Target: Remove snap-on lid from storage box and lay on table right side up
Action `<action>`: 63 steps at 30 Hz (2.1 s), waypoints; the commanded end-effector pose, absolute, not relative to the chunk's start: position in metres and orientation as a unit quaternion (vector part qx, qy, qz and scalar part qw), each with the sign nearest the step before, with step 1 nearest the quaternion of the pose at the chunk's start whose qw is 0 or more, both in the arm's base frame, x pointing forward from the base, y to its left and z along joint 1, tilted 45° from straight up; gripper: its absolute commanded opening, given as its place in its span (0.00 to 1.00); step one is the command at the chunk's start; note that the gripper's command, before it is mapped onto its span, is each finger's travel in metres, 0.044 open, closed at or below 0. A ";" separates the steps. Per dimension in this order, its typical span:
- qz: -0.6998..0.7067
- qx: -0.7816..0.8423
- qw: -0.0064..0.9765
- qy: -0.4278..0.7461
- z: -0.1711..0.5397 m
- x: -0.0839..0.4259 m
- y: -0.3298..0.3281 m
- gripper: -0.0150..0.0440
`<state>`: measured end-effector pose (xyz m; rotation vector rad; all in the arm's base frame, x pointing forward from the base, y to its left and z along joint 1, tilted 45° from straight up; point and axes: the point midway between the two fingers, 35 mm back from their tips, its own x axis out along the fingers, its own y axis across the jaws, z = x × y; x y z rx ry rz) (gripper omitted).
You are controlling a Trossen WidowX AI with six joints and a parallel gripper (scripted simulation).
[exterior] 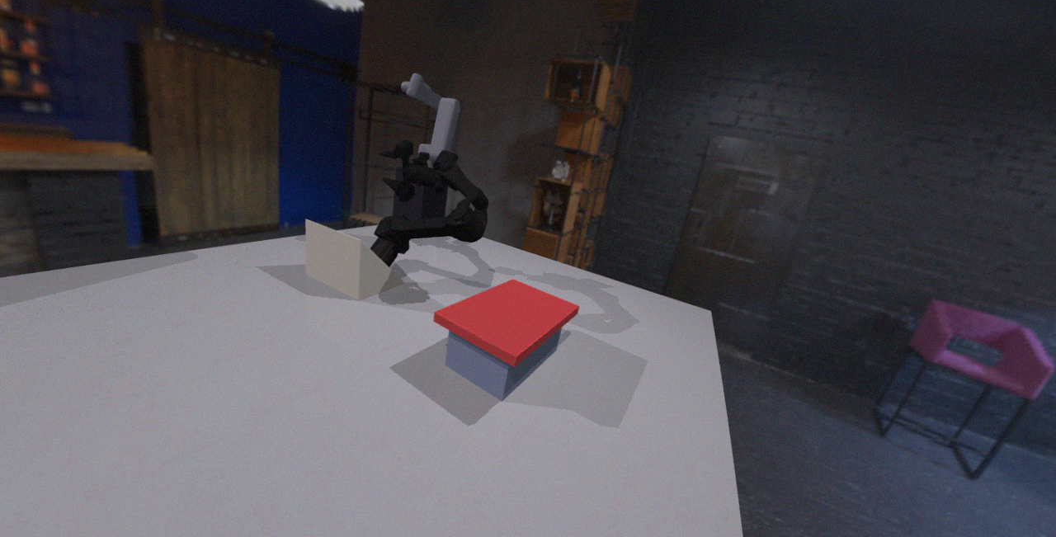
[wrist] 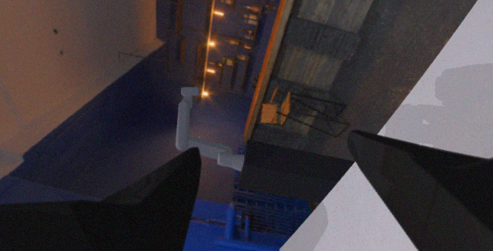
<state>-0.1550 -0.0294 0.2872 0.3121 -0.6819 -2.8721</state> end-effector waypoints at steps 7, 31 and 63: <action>-0.960 0.069 -0.025 -0.270 0.304 -0.166 0.011 0.65; -0.853 -0.106 -0.390 -0.331 0.363 -0.111 0.168 0.65; -0.503 -0.338 -0.731 -0.312 0.375 0.153 0.204 0.65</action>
